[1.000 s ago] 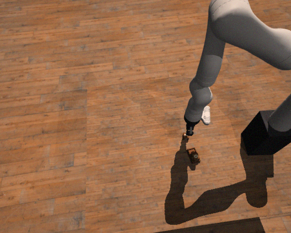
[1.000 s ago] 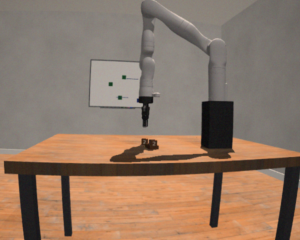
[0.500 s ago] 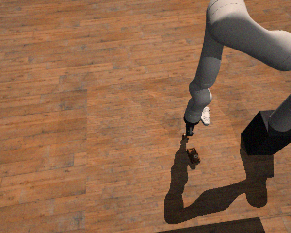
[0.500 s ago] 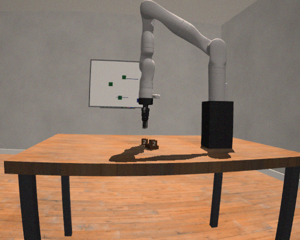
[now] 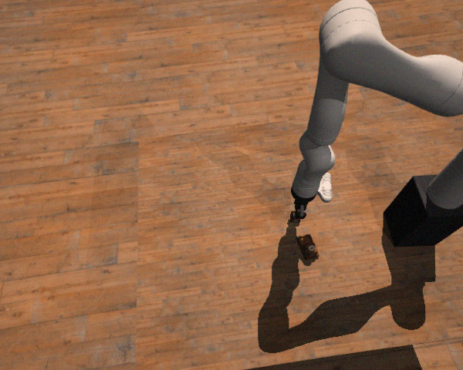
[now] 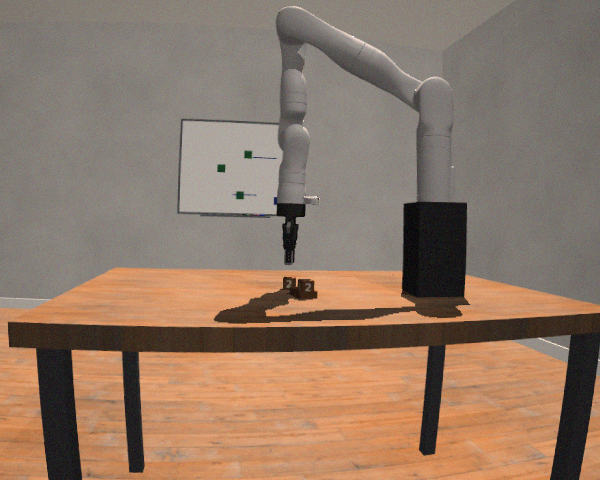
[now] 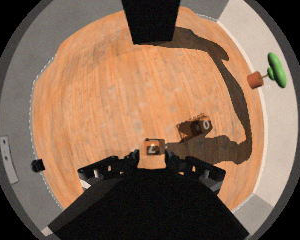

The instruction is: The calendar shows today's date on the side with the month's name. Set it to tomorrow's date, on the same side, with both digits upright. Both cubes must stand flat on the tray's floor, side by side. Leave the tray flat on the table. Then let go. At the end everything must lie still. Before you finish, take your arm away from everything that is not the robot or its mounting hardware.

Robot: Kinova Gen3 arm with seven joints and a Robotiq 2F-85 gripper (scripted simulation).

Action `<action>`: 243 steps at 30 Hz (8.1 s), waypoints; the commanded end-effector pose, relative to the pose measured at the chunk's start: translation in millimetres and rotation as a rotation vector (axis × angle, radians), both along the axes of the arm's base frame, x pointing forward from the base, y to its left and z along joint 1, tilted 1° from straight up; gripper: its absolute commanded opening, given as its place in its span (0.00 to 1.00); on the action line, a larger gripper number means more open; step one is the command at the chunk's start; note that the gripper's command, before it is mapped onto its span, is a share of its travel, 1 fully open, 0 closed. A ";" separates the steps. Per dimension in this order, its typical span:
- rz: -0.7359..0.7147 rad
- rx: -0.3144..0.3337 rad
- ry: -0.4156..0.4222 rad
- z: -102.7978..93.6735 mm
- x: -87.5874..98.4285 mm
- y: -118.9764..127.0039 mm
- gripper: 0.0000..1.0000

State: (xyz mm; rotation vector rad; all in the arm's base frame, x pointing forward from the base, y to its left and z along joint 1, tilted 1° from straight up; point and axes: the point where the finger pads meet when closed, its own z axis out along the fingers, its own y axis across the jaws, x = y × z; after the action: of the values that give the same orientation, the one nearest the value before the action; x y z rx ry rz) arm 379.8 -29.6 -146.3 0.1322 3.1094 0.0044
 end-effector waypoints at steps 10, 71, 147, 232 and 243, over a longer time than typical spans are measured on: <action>0.001 0.000 0.004 -17.2 -1.5 -0.4 0.48; 0.001 0.000 0.004 -24.7 -1.1 -0.6 0.48; 0.001 0.000 0.003 14.6 -1.7 -0.6 0.48; -0.004 -0.018 -0.288 10.9 -4.9 1.7 0.48; -0.009 -0.016 -0.339 7.4 -5.4 3.7 0.48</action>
State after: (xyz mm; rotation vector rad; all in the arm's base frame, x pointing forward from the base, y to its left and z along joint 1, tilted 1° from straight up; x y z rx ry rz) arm 380.6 -26.2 -134.9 0.1307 2.7642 0.0026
